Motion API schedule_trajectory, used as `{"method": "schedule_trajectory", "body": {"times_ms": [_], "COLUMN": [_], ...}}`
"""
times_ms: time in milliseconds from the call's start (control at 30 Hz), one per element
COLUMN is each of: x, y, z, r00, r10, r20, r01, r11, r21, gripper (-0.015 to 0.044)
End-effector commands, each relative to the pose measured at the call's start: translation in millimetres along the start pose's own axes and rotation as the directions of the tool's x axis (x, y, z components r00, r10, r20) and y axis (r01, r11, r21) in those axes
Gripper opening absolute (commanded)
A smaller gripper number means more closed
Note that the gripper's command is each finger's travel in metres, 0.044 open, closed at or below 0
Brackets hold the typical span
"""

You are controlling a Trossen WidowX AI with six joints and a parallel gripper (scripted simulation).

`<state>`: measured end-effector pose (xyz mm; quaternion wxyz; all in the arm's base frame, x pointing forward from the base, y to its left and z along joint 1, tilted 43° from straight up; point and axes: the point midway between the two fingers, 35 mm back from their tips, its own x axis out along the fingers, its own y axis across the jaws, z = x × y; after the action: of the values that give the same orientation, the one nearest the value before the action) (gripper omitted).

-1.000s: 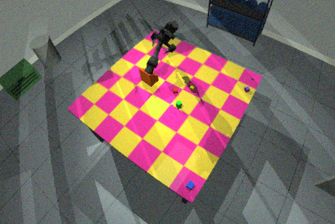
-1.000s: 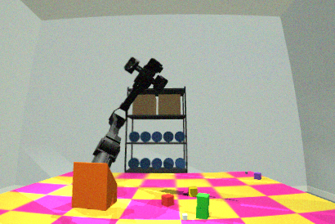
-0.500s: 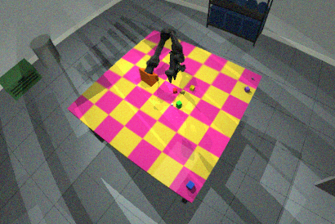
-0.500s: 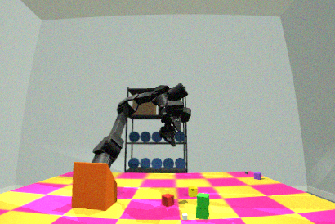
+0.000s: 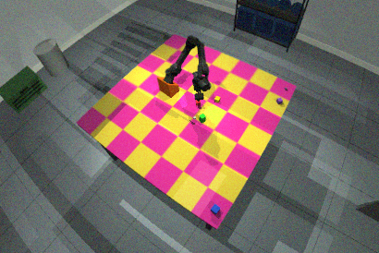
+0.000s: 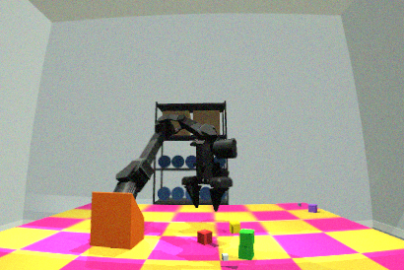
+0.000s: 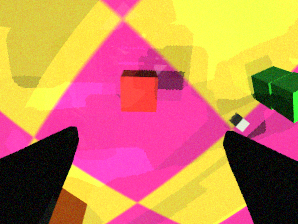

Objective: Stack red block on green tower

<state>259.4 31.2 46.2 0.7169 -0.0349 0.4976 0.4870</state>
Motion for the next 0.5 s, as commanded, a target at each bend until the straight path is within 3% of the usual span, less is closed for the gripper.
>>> {"method": "schedule_trajectory", "body": {"times_ms": [0,467], "x": [2.1,53.0], "y": [4.5,8.7], "z": [-0.4,1.2], "r00": [1.000,1.000], "r10": [0.023,0.024], "r20": [0.004,0.006], "r01": [-0.023,-0.024], "r11": [1.000,1.000], "r21": [-0.009,-0.009], "gripper": [0.0440,0.0440]}}
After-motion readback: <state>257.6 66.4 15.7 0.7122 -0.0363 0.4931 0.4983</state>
